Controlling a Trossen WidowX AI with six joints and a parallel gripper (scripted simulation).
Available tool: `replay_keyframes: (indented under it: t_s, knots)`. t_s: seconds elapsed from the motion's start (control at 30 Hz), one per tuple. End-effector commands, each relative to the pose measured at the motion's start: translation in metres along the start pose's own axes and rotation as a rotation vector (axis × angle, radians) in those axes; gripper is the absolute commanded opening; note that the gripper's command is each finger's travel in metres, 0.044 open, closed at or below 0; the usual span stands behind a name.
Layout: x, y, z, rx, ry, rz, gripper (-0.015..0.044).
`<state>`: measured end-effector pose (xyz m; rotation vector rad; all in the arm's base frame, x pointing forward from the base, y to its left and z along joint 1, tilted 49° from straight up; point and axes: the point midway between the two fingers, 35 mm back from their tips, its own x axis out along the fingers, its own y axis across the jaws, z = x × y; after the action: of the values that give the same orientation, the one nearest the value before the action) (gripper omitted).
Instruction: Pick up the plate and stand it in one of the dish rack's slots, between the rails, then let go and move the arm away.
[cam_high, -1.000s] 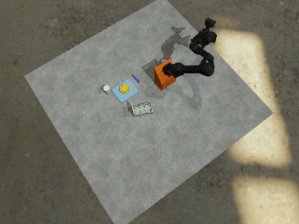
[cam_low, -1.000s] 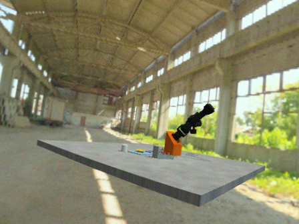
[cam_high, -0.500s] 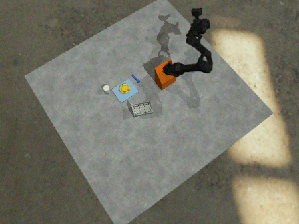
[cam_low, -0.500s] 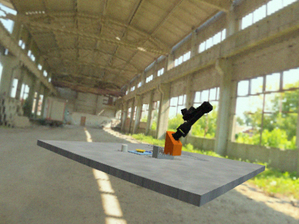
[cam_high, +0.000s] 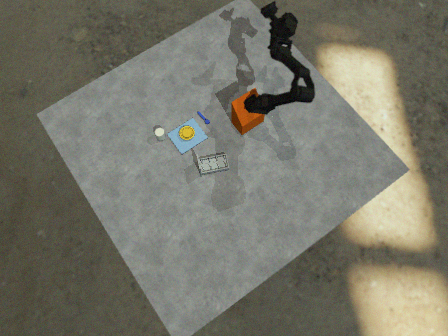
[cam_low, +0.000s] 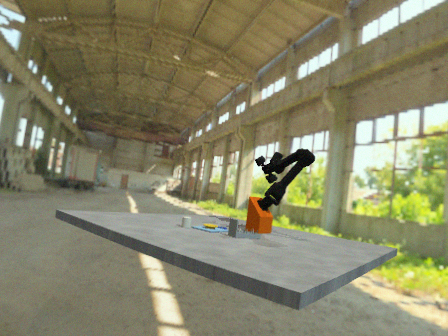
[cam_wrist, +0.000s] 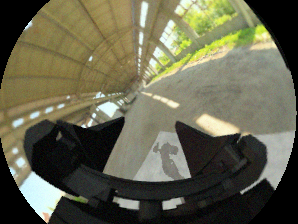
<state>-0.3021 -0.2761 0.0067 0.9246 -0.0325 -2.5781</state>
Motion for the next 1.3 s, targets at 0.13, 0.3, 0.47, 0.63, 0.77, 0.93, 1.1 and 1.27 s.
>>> replay_keyframes:
  t_s: [0.13, 0.3, 0.47, 0.63, 0.77, 0.93, 1.1, 1.27]
  knots:
    - [-0.006, 0.050, -0.041, -0.190, 0.139, 0.115, 0.0400]
    - [-0.016, 0.077, -0.067, -0.319, 0.221, 0.193, 0.0400]
    - [-0.027, 0.102, -0.092, -0.440, 0.298, 0.265, 0.0400]
    - [-0.040, 0.125, -0.117, -0.555, 0.369, 0.332, 0.0400]
    - [-0.053, 0.140, -0.140, -0.646, 0.426, 0.387, 0.0400]
    - [-0.070, 0.153, -0.168, -0.752, 0.491, 0.453, 0.0400]
    - [-0.080, 0.160, -0.183, -0.812, 0.527, 0.488, 0.0400]
    - [-0.099, 0.173, -0.208, -0.926, 0.594, 0.552, 0.0400]
